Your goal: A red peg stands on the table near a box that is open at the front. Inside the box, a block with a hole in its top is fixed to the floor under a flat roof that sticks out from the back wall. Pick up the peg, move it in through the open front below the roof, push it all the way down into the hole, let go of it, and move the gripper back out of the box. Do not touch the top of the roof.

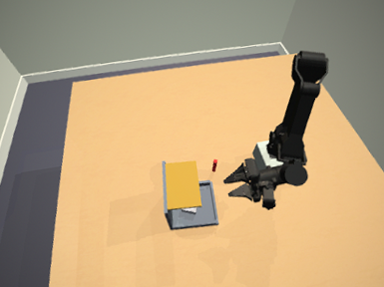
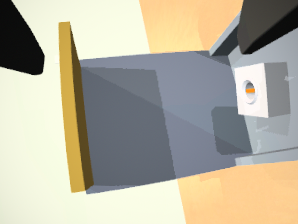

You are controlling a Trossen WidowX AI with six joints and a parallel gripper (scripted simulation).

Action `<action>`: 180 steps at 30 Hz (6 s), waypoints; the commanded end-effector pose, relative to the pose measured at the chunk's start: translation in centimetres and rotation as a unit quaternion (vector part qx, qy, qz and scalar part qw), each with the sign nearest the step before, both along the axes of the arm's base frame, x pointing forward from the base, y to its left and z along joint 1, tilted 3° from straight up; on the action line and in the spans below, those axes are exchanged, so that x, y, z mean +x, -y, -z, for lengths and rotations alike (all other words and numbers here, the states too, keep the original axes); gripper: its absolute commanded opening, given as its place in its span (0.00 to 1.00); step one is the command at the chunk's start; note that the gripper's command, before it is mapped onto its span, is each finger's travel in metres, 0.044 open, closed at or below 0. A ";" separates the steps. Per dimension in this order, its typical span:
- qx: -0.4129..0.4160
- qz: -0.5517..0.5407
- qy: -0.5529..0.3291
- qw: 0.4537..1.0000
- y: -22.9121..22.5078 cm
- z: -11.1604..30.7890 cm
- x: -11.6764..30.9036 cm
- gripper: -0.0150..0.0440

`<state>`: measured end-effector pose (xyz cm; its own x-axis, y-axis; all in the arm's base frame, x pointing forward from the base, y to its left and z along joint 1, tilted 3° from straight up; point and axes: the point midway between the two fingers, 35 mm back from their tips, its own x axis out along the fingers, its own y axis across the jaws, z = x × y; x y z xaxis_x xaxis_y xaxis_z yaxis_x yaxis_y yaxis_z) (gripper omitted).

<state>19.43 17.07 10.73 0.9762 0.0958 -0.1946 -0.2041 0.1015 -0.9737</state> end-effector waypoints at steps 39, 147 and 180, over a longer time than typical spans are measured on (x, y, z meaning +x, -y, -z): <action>-0.541 -0.094 -0.139 0.824 10.2 2.5 5.1 1.00; -0.667 -0.180 -0.196 0.696 14.4 10.5 4.9 0.25; -0.667 -0.181 -0.196 0.696 14.1 7.7 5.3 0.25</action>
